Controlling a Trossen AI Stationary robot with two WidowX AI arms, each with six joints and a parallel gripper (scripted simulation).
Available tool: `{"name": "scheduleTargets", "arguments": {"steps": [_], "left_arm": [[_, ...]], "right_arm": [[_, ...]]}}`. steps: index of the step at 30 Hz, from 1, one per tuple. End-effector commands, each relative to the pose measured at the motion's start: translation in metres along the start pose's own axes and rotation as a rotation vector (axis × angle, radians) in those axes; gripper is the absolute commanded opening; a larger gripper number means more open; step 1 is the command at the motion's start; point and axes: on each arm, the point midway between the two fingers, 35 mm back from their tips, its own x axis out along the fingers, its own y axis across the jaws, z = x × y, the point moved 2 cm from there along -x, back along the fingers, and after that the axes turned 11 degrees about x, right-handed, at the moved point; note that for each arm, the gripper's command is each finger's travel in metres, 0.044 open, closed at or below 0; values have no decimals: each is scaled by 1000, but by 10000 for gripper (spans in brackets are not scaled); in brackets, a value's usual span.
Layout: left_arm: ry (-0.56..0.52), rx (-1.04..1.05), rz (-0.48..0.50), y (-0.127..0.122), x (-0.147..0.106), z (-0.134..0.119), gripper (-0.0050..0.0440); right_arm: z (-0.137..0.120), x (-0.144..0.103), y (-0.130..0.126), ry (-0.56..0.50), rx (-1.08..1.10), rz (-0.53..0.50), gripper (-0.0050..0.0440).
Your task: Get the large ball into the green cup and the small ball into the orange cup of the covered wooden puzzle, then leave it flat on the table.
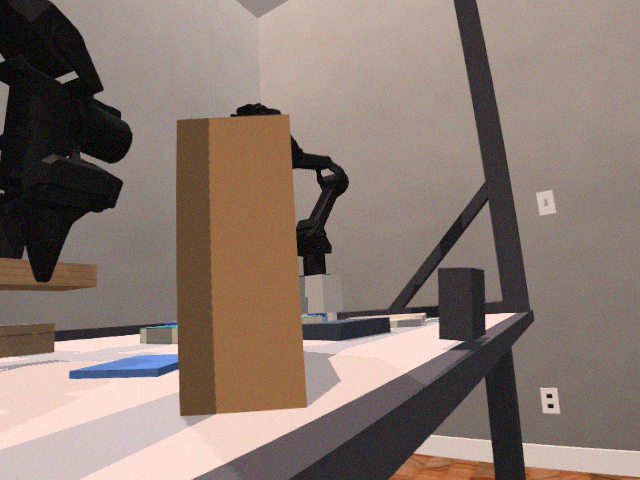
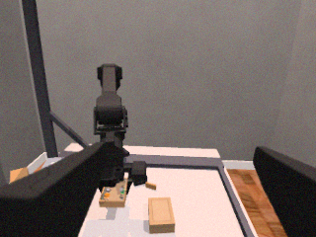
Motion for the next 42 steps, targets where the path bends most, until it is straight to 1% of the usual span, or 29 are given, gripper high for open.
{"name": "scheduleTargets", "arguments": {"steps": [1, 3, 5, 6, 8, 11, 18, 20, 22, 23, 29, 35, 37, 42], "left_arm": [[-13, -1, 22, 0, -6, 4, -50], [-13, -1, 22, 0, -6, 4, -50], [-36, -1, 40, -2, -8, 0, -50], [-24, -1, 35, -2, -8, 1, -50], [-41, 1, 14, 1, -8, -1, -50], [-30, 1, 12, 2, -7, 3, -50], [-56, 0, -169, 13, -5, 1, -50], [-56, 0, -169, 13, -5, 1, -50], [-75, -1, -213, 16, -4, 0, -50], [-65, -1, -224, 16, -4, 1, -50], [-68, 0, -217, 16, -4, 0, -50], [-54, -1, -88, 6, -8, -1, -50], [-54, -1, -88, 6, -8, -1, -50], [-78, -1, 24, -1, -8, -3, -50]], "right_arm": [[8, -1, 1, -19, 0, 4, 400], [8, -1, 1, -19, 0, 4, 400], [8, -1, 1, -19, 0, 4, 400], [8, -1, 1, -19, 0, 4, 400], [8, -1, 1, -19, 0, 4, 400], [8, -1, 1, -19, 0, 4, 400], [8, -1, 1, -19, 0, 4, 400], [8, -1, 1, -19, 0, 4, 400], [8, -1, 1, -19, 0, 4, 400], [8, -1, 1, -19, 0, 4, 400], [8, -1, 1, -19, 0, 4, 400], [8, -1, 1, -19, 0, 4, 400], [8, -1, 1, -19, 0, 4, 400], [8, -1, 1, -19, 0, 4, 400]]}}
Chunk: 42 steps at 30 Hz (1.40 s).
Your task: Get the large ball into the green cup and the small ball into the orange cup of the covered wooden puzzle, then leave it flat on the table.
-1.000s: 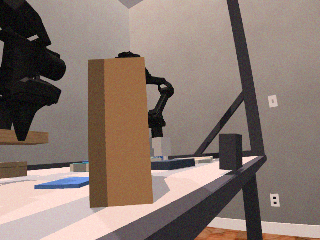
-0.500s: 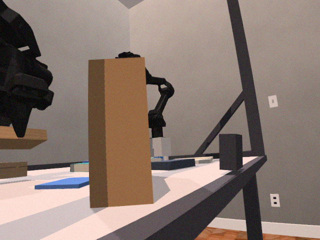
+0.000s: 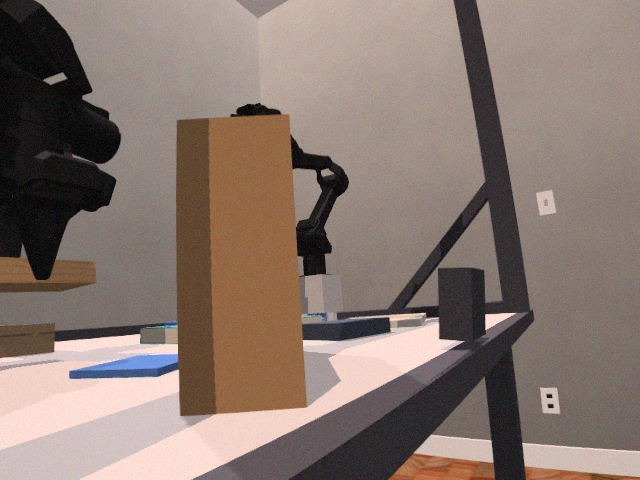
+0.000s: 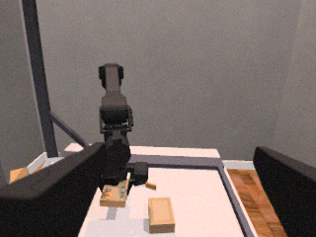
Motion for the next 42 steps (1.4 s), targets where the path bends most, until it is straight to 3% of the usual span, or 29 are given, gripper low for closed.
{"name": "scheduleTargets", "arguments": {"steps": [1, 14, 25, 42], "left_arm": [[-37, 3, 91, -6, -7, 0, -50], [26, 2, 30, 0, -6, 6, -50], [13, 1, 72, -5, -8, 3, -50], [17, 3, 53, -3, -6, 3, -50]], "right_arm": [[8, -1, 1, -19, 0, 4, 400], [8, -1, 1, -19, 0, 4, 400], [8, -1, 1, -19, 0, 4, 400], [8, -1, 1, -19, 0, 4, 400]]}}
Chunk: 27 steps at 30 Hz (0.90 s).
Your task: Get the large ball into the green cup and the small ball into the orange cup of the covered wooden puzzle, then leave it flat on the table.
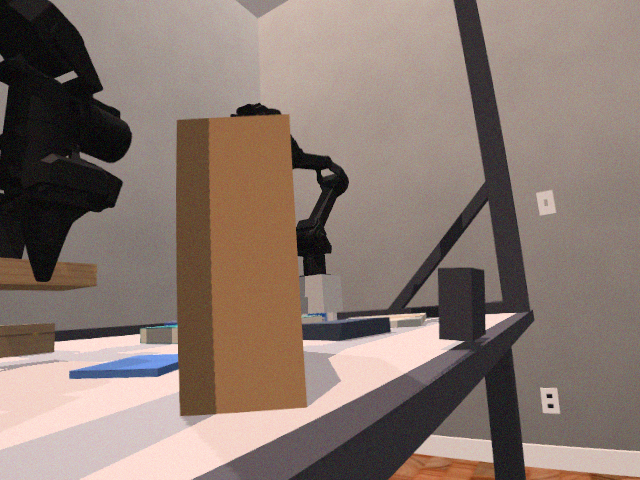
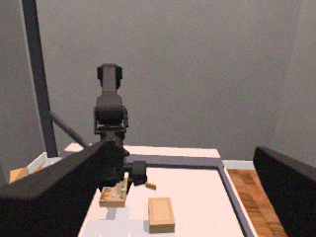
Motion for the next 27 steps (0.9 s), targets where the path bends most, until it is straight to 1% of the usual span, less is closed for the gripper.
{"name": "scheduleTargets", "arguments": {"steps": [1, 4, 6, 8, 9, 10, 16, 27], "left_arm": [[-25, 1, 5, 1, -7, 0, -50], [-27, 1, 5, 1, -7, 0, -50], [-14, 1, -15, 3, -6, 4, -50], [-19, 1, -11, 3, -4, 2, -50], [-23, -1, 14, -1, -8, 1, -50], [-23, -1, 20, -1, -8, 1, -50], [-24, -1, 29, -2, -8, 1, -50], [-24, 1, 6, 2, -6, 3, -50]], "right_arm": [[8, -1, 1, -19, 0, 4, 400], [8, -1, 1, -19, 0, 4, 400], [8, -1, 1, -19, 0, 4, 400], [8, -1, 1, -19, 0, 4, 400], [8, -1, 1, -19, 0, 4, 400], [8, -1, 1, -19, 0, 4, 400], [8, -1, 1, -19, 0, 4, 400], [8, -1, 1, -19, 0, 4, 400]]}}
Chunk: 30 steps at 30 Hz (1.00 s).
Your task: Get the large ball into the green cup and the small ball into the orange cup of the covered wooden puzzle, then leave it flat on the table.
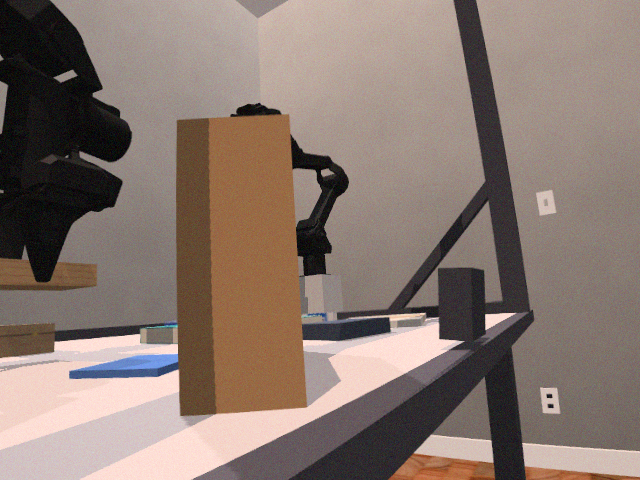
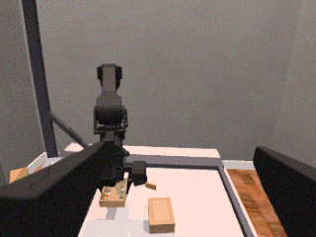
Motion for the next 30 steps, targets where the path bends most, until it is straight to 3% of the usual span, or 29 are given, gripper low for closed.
{"name": "scheduleTargets", "arguments": {"steps": [1, 5, 8, 30], "left_arm": [[-19, 2, -2, 3, -6, 3, -50], [-25, 1, -40, 5, -6, 3, -50], [-30, 0, 3, 0, -8, 0, -50], [-18, -1, 3, 2, -7, 3, -50]], "right_arm": [[8, -1, 1, -19, 0, 4, 400], [8, -1, 1, -19, 0, 4, 400], [8, -1, 1, -19, 0, 4, 400], [8, -1, 1, -19, 0, 4, 400]]}}
